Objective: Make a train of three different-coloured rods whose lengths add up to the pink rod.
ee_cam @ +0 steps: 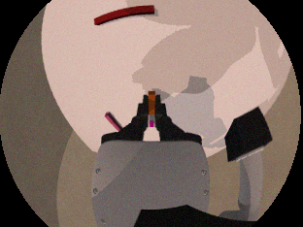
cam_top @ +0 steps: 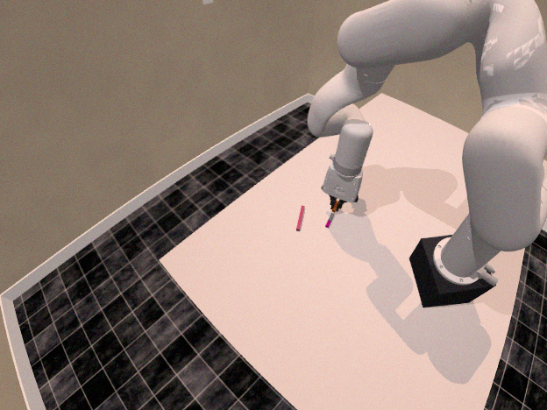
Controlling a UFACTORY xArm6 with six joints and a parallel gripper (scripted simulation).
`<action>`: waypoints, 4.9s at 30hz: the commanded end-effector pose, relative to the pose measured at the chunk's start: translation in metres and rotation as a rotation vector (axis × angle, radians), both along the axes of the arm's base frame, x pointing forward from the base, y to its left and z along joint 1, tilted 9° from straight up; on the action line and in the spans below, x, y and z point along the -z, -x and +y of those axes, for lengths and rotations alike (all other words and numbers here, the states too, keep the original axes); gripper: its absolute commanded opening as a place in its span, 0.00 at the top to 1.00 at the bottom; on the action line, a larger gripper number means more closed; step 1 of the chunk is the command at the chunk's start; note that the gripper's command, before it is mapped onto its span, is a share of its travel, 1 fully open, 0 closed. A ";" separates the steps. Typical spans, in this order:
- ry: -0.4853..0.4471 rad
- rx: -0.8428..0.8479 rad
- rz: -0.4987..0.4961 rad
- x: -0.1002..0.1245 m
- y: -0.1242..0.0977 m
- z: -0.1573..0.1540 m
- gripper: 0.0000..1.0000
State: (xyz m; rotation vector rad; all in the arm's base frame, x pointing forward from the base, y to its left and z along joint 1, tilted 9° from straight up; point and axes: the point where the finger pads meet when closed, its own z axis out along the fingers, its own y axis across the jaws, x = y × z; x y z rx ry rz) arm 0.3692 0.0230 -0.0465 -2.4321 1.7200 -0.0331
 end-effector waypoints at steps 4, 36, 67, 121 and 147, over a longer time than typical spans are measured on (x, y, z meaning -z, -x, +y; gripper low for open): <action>0.000 0.000 -0.002 -0.001 -0.001 0.000 0.96; 0.000 0.000 -0.002 0.010 -0.002 0.001 0.96; 0.000 0.000 -0.002 0.011 -0.002 0.001 0.96; 0.000 0.000 -0.002 -0.048 0.004 -0.006 0.76; 0.000 0.000 -0.002 -0.078 0.008 -0.009 0.00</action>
